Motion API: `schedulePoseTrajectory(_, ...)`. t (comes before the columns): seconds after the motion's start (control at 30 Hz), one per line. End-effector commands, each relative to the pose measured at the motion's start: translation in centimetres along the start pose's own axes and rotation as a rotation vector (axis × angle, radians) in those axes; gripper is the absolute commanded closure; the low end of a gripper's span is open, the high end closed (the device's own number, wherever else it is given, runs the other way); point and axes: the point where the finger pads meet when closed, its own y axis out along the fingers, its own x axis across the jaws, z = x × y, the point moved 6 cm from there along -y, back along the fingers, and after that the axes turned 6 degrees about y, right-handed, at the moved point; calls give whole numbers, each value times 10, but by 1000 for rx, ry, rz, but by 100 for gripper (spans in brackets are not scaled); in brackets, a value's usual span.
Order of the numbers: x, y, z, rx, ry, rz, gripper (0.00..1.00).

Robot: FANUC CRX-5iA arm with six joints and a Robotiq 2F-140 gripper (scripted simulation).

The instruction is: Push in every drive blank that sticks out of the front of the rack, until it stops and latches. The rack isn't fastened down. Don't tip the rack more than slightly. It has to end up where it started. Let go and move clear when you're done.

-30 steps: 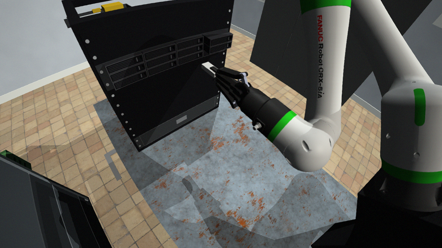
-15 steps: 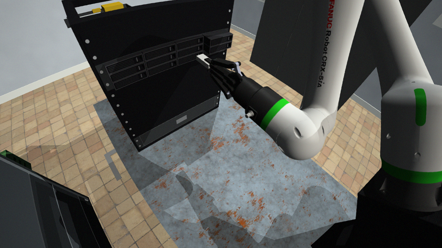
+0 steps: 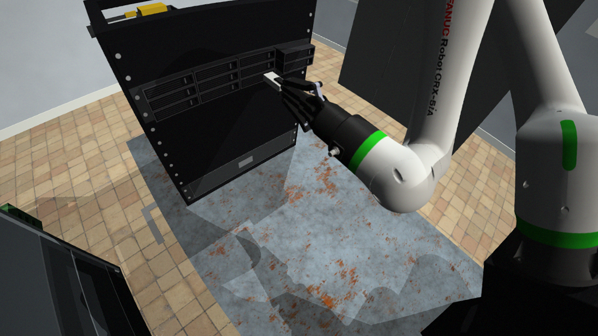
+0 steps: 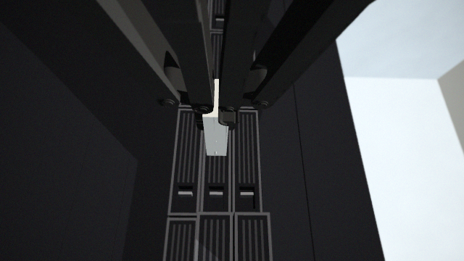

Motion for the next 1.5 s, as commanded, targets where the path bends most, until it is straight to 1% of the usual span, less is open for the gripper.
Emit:
schedulePoseTrajectory(0.0, -1, 0, 0, 0, 0, 1, 90)
schedulePoseTrajectory(0.63, -1, 0, 0, 0, 0, 1, 90)
schedulePoseTrajectory(0.87, -1, 9, 0, 0, 0, 1, 90)
schedulePoseTrajectory(1.3, -1, 10, 0, 0, 0, 1, 90)
schedulePoseTrajectory(1.47, -1, 16, 0, 0, 0, 1, 90)
